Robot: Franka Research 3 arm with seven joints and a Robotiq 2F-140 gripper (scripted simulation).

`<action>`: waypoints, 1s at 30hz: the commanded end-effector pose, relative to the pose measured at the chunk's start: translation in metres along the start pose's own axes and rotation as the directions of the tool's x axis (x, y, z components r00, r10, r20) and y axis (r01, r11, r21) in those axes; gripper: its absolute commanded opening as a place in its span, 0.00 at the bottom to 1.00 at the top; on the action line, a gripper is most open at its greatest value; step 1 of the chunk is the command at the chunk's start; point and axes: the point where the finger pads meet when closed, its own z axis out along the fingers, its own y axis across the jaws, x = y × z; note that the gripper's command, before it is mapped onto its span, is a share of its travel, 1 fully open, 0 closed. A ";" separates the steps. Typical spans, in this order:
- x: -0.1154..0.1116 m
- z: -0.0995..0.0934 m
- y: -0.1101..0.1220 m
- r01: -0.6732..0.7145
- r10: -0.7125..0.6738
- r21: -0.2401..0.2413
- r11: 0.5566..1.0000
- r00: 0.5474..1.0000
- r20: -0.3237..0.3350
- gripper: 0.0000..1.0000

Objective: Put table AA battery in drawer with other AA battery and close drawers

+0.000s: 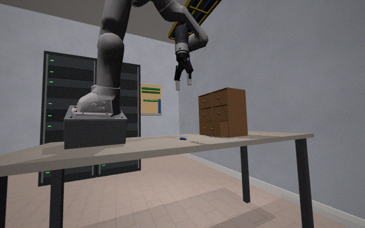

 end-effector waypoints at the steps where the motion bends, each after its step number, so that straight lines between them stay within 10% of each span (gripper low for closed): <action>1: 0.002 0.000 0.000 0.014 -0.014 -0.002 1.000 1.000 0.014 1.00; 15: 0.106 0.001 -0.007 0.014 -0.014 -0.002 1.000 1.000 0.014 1.00; 30: 0.124 0.006 -0.008 0.005 -0.005 -0.003 1.000 1.000 -0.006 1.00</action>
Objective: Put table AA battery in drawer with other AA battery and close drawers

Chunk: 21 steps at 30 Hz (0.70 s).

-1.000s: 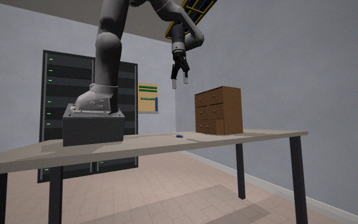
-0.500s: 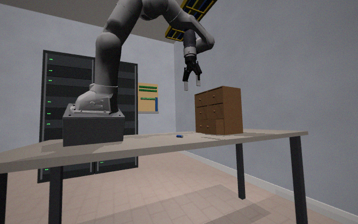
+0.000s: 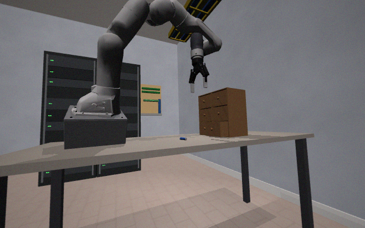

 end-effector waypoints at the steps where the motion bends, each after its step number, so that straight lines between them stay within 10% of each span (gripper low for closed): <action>1: 0.005 0.006 0.001 0.002 -0.002 -0.004 1.000 1.000 -0.018 1.00; 21: 0.089 0.092 0.000 -0.164 0.158 0.016 0.986 0.914 -0.373 1.00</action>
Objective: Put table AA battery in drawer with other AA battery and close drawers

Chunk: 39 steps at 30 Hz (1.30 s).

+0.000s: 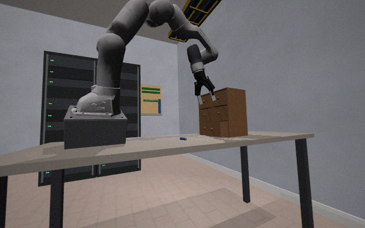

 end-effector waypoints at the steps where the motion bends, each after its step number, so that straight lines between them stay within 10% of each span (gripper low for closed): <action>1: 0.025 0.017 -0.007 -0.118 0.118 0.003 0.993 0.985 -0.123 1.00; 39: 0.031 0.026 -0.008 -0.132 0.132 0.004 0.991 0.979 -0.154 1.00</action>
